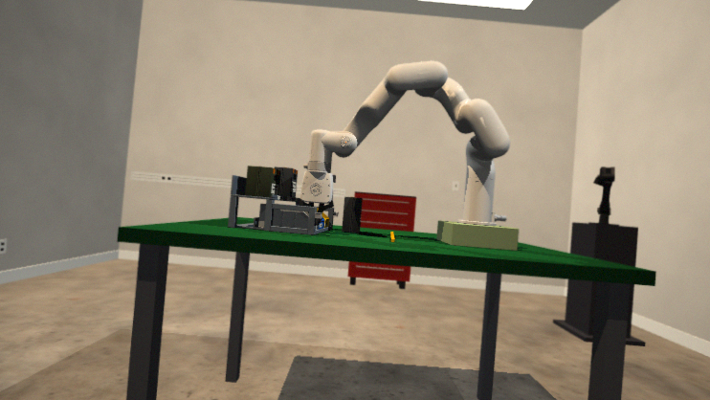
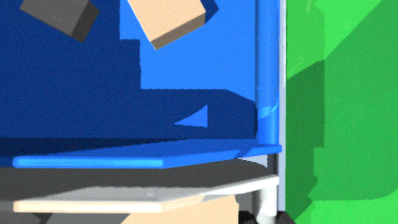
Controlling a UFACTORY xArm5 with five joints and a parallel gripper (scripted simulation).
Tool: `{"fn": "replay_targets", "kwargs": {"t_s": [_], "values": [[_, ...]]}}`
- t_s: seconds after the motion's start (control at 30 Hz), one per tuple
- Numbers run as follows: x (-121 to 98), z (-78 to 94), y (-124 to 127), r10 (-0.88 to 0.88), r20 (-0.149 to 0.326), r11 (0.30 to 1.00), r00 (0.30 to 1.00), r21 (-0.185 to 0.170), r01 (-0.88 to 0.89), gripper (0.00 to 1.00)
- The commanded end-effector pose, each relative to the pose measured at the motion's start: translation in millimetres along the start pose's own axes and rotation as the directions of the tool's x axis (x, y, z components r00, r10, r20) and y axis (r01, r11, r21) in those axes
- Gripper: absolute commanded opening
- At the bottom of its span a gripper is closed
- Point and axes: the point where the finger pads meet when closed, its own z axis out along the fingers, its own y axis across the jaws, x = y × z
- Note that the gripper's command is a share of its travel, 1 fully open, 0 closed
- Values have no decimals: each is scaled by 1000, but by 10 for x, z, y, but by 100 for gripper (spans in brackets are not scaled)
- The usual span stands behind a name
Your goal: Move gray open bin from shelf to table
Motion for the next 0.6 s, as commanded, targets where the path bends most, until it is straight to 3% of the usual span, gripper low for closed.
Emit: {"fn": "replay_targets", "kwargs": {"t_s": [0.0,0.57], "values": [[-3,-17,-16,0,1,1000,1000,4,0,0],[-3,-41,-16,0,7,1000,1000,3,0,0]]}}
